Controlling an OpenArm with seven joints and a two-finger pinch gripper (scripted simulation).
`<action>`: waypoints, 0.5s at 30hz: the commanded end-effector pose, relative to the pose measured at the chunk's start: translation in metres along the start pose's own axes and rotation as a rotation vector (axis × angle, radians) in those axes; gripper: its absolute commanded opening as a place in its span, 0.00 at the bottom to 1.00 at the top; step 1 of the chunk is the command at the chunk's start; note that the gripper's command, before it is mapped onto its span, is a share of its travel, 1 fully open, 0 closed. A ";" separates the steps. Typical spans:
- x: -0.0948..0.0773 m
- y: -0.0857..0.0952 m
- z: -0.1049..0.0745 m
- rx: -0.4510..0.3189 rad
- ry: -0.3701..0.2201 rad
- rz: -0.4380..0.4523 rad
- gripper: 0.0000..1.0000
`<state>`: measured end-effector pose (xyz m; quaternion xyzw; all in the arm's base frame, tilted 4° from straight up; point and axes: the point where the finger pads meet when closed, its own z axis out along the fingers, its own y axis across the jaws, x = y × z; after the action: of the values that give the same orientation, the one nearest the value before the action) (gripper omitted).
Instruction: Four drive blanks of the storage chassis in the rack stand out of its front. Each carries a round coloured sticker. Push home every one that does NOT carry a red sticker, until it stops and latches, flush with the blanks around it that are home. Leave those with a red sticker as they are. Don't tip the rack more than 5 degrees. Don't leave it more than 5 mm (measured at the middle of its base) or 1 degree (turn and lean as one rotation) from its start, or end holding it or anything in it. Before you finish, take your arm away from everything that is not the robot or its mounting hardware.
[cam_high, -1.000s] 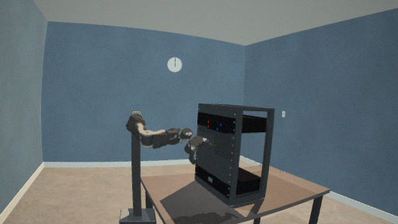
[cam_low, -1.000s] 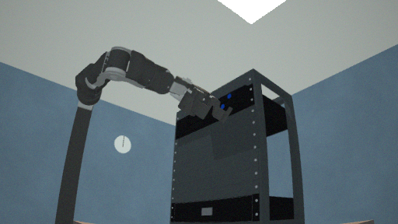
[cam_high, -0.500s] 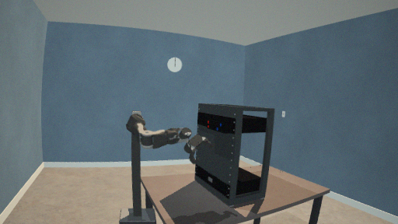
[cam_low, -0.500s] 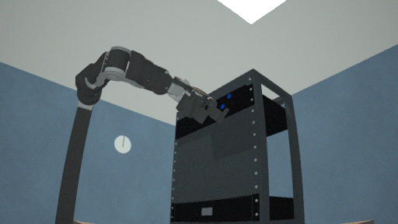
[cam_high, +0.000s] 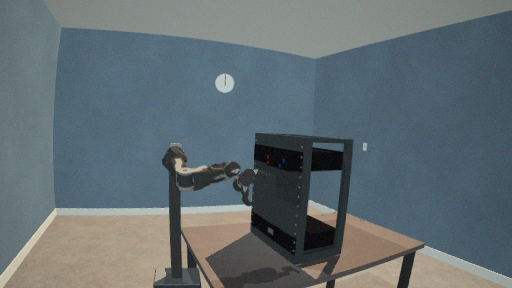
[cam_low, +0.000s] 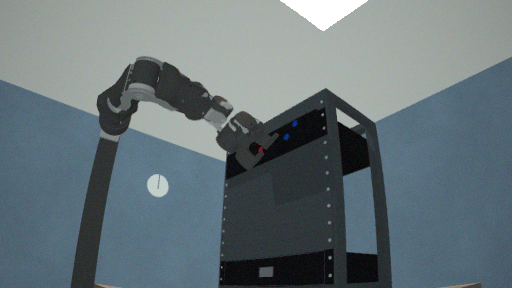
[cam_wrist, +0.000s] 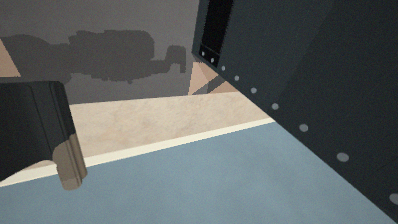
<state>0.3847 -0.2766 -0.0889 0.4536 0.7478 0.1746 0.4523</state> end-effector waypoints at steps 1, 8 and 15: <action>0.003 0.011 -0.004 -0.068 0.019 0.055 1.00; 0.013 0.032 -0.025 -0.217 0.076 0.162 1.00; 0.017 0.055 -0.062 -0.407 0.123 0.299 1.00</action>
<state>0.3575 -0.2271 -0.0365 0.4475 0.6673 0.3851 0.4541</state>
